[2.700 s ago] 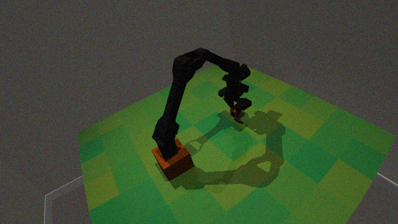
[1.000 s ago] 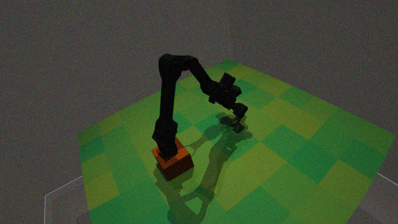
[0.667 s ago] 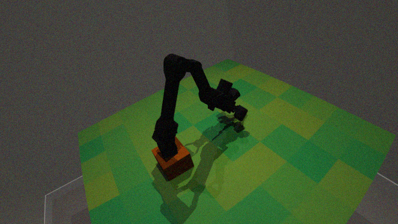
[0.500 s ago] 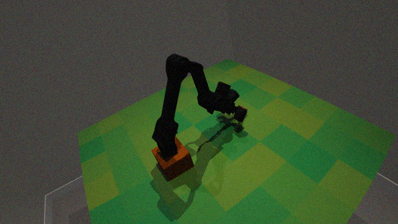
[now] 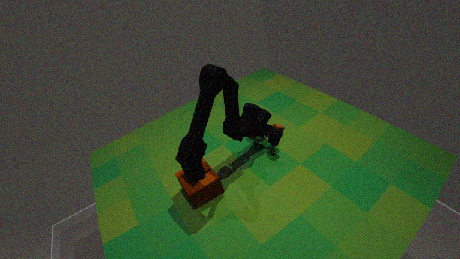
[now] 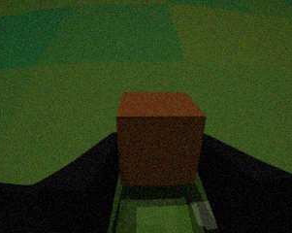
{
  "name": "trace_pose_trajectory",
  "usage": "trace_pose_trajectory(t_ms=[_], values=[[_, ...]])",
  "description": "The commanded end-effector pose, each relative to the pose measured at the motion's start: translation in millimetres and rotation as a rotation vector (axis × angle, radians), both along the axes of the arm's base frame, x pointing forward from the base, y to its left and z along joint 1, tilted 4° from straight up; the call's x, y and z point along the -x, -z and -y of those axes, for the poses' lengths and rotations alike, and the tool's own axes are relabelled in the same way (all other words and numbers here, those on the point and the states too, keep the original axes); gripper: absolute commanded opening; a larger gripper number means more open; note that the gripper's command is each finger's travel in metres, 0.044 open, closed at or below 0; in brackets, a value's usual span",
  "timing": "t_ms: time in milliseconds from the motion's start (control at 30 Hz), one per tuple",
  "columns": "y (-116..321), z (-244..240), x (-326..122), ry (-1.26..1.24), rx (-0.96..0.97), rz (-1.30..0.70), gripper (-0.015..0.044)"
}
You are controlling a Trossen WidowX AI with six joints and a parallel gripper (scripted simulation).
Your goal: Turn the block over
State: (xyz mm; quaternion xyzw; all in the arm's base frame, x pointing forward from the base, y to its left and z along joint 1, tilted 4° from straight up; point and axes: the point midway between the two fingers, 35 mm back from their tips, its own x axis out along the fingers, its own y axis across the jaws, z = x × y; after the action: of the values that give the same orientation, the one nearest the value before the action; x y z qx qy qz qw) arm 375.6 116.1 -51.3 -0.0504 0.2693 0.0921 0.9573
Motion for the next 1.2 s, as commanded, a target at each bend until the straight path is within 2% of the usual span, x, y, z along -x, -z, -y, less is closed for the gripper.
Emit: trace_pose_trajectory(t_ms=[0, 500, 1033, 1067, 1167], values=[[-1.9, 1.1, 2.3, -0.002, 0.002, 0.029, 0.0000], [-3.9, 1.1, 2.7, -0.003, -0.002, 0.049, 0.0000], [-3.9, 1.1, 2.7, -0.003, -0.002, 0.049, 0.0420], [-3.9, 1.1, 2.7, -0.003, -0.002, 0.049, 0.0440], [-3.9, 1.1, 2.7, -0.003, -0.002, 0.049, 0.0440]])
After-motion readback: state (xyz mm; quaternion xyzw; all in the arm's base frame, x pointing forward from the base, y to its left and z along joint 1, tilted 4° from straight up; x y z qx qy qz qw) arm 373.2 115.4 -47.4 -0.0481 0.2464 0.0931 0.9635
